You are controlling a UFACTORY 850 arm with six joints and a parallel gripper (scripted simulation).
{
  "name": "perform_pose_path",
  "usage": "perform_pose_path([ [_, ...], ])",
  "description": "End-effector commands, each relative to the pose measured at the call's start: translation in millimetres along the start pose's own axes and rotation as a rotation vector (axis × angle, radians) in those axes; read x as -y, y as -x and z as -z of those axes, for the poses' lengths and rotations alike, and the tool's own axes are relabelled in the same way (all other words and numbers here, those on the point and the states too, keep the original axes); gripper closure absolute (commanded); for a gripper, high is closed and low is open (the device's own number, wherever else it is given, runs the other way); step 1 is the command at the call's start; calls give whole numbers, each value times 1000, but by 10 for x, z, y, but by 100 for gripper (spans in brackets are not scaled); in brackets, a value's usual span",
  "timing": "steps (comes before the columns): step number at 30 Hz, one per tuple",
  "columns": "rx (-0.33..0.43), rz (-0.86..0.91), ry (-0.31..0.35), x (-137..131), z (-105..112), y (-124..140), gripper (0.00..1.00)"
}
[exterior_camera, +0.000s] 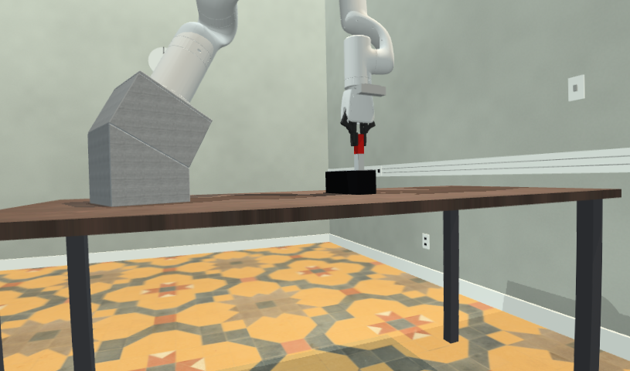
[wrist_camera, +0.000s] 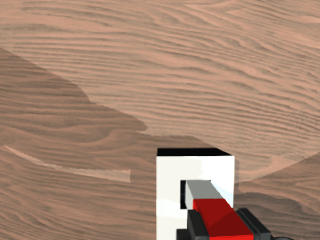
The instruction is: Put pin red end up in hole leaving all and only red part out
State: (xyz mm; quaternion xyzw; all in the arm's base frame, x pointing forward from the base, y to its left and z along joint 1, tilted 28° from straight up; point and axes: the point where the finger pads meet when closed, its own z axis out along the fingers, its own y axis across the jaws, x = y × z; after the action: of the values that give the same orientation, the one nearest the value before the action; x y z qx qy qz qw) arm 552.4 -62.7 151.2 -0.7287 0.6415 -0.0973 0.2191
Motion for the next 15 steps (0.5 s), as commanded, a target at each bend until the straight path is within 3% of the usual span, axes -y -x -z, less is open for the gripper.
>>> perform_pose_path([
  [1,-1,0,-1,8,5,-3,100],
  [2,-1,0,-1,8,5,-3,100],
  [3,-1,0,-1,12,156,-4,100],
  [15,-1,0,-1,12,156,-4,100],
])
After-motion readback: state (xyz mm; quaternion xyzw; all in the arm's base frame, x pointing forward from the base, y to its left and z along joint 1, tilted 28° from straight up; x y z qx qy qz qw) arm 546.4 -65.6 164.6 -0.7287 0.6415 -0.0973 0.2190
